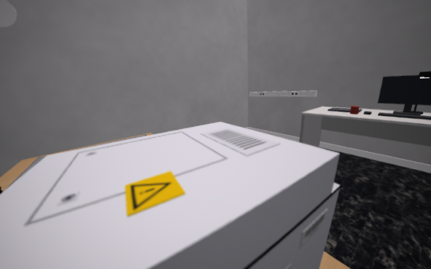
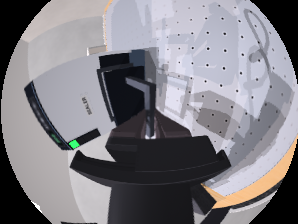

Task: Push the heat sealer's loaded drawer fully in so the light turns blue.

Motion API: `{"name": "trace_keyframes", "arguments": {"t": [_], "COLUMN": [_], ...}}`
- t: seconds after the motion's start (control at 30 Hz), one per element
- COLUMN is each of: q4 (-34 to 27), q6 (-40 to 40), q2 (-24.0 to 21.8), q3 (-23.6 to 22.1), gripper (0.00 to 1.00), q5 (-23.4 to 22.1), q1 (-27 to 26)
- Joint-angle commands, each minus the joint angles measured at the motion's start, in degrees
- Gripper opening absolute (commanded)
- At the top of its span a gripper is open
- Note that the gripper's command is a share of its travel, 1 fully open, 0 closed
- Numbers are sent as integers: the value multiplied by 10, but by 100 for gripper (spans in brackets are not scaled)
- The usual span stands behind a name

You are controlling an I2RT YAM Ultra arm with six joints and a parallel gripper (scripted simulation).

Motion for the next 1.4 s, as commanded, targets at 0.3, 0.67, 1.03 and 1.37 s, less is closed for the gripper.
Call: {"name": "trace_keyframes", "arguments": {"t": [0.3, 0.67, 1.03, 1.37], "q4": [56, 67, 67, 67], "q6": [59, 70, 71, 71], "q2": [-28, -30, -31, -31], "q3": [-22, -25, -23, -23], "gripper": [0, 0, 0, 0], "q5": [8, 8, 8, 8], "q1": [30, 28, 28, 28]}}
